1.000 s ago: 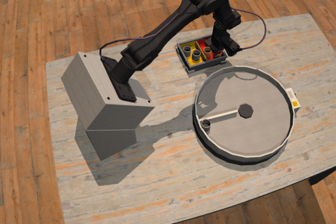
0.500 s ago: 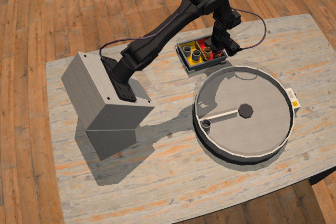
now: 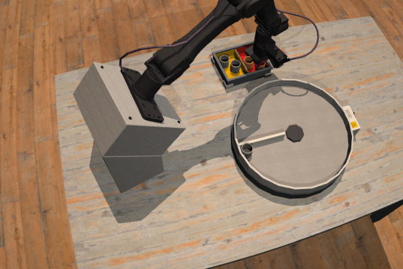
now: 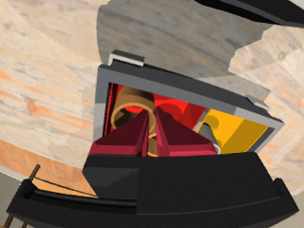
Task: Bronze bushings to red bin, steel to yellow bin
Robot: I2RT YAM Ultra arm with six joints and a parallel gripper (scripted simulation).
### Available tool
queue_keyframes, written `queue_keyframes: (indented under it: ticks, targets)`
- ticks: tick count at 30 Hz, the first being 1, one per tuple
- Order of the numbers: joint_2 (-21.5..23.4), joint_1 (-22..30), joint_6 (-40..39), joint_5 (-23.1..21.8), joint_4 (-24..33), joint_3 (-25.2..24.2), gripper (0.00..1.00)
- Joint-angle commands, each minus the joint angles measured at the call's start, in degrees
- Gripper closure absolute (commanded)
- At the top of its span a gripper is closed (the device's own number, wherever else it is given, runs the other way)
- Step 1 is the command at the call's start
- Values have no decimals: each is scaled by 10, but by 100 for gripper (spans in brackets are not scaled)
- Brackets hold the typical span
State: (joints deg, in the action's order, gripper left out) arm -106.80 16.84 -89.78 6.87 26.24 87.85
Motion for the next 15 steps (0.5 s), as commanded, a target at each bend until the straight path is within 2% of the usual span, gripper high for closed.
queue_keyframes:
  ticks: [1, 15]
  targets:
    - [9, -7, 3, -2, -2, 4, 100]
    - [9, -4, 3, -2, 2, 4, 100]
